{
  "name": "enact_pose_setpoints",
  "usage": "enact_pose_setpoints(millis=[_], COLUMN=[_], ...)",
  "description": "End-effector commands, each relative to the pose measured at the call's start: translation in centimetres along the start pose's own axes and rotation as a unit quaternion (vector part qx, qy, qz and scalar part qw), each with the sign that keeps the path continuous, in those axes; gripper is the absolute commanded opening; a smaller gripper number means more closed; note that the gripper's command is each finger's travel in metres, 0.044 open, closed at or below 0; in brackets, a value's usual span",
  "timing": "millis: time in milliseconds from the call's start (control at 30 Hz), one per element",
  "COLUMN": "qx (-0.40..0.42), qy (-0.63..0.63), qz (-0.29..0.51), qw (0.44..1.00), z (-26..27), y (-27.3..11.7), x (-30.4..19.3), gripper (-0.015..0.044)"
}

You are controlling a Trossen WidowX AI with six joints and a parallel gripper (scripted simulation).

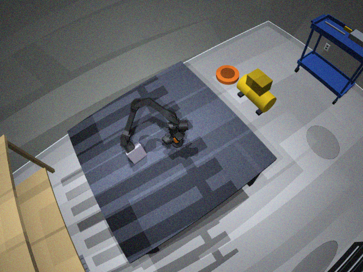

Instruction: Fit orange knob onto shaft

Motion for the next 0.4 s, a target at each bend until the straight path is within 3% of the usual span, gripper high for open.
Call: enact_pose_setpoints(millis=[0,367], qx=[0.017,0.016], qy=[-0.006,-0.006], qz=[-0.011,-0.010], qw=[1.000,1.000], z=[0.2,0.0], y=[-6.6,-7.9], x=[0.2,0.4], gripper=[0.0440,0.0440])
Point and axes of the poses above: the point midway between the two fingers, 35 mm back from their tips, its own y axis out along the fingers, its own z axis across the jaws, x = y × z, the point moved 2 cm from there along -y, back along the fingers, and after that the axes turned 2 degrees about y, right-handed, at the moved point
